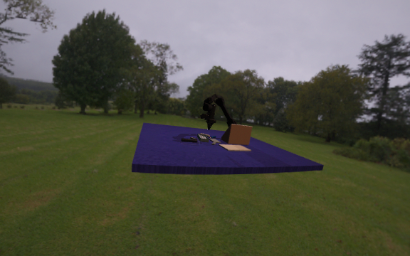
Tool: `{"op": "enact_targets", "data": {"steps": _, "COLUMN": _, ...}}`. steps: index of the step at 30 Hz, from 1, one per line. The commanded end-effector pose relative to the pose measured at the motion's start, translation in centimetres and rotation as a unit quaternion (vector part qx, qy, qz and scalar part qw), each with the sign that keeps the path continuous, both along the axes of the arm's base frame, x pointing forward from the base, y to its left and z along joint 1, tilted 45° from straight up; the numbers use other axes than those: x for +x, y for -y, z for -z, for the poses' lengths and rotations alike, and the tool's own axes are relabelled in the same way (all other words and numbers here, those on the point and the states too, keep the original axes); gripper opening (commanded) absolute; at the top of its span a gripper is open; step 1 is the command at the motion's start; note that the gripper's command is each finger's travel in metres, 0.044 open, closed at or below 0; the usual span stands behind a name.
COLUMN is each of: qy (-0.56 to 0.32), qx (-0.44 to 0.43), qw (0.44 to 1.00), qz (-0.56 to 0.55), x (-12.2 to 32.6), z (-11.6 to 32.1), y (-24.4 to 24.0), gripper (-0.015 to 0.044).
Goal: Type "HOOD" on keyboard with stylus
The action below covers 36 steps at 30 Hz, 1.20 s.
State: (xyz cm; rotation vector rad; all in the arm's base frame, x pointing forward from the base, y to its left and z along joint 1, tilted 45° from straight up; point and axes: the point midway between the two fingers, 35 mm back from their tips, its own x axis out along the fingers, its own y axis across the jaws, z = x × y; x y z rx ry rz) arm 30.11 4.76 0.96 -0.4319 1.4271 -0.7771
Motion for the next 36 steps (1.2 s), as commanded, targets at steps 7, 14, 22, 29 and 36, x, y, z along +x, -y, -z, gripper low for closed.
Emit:
{"op": "enact_targets", "data": {"steps": 7, "qy": 0.0, "qx": 0.0, "qw": 1.0, "qz": 0.0, "x": 0.0, "z": 0.0, "y": 0.0, "gripper": 0.0}}
{"op": "enact_targets", "data": {"steps": 14, "qy": -0.035, "qx": 0.044, "qw": 0.997, "qz": -0.044, "x": -0.9, "z": -2.5, "y": 2.3, "gripper": 0.015}}
{"op": "enact_targets", "data": {"steps": 22, "qy": -0.08, "qx": 0.115, "qw": 0.975, "qz": -0.17, "x": -4.5, "z": -6.6, "y": 6.9, "gripper": 0.015}}
{"op": "enact_targets", "data": {"steps": 29, "qy": -0.095, "qx": 0.131, "qw": 0.941, "qz": -0.296, "x": -8.4, "z": -8.3, "y": 9.8, "gripper": 0.015}}
{"op": "enact_targets", "data": {"steps": 36, "qy": -0.102, "qx": 0.102, "qw": 0.896, "qz": -0.42, "x": -11.7, "z": -8.3, "y": 11.4, "gripper": 0.015}}
